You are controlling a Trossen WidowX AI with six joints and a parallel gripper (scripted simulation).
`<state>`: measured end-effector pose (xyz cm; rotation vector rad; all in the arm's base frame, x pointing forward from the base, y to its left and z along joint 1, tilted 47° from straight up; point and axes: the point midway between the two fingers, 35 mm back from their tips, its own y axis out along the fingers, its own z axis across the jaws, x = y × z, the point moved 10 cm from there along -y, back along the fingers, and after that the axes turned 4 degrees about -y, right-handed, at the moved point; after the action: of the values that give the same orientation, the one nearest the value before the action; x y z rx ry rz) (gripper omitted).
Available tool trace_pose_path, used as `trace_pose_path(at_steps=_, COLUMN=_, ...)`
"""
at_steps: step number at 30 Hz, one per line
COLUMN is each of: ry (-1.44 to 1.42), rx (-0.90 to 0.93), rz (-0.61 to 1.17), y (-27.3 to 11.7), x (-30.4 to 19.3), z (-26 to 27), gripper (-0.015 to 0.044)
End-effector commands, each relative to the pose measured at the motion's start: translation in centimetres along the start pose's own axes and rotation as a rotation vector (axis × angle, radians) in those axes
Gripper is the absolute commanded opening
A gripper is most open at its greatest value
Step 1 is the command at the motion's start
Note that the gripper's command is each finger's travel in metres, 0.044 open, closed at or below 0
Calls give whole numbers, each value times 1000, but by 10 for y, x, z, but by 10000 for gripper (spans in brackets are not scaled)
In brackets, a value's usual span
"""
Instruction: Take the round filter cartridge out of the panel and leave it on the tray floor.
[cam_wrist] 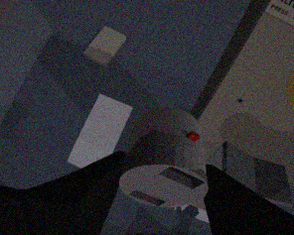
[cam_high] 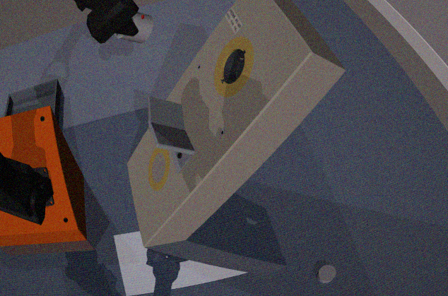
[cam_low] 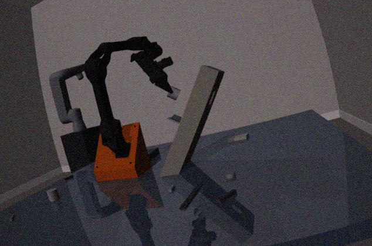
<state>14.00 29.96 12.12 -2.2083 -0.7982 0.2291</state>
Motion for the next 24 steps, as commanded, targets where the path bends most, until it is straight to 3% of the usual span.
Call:
trace_pose_path(at_steps=1, ry=-126, rx=63, rz=8, y=0, x=-6, z=19, gripper=0)
trace_pose_path(at_steps=18, ry=-777, rx=430, rz=-67, y=-7, x=-39, z=106, gripper=0)
trace_pose_path(at_steps=24, ry=-806, rx=446, rz=-75, y=-7, x=-42, z=111, gripper=0)
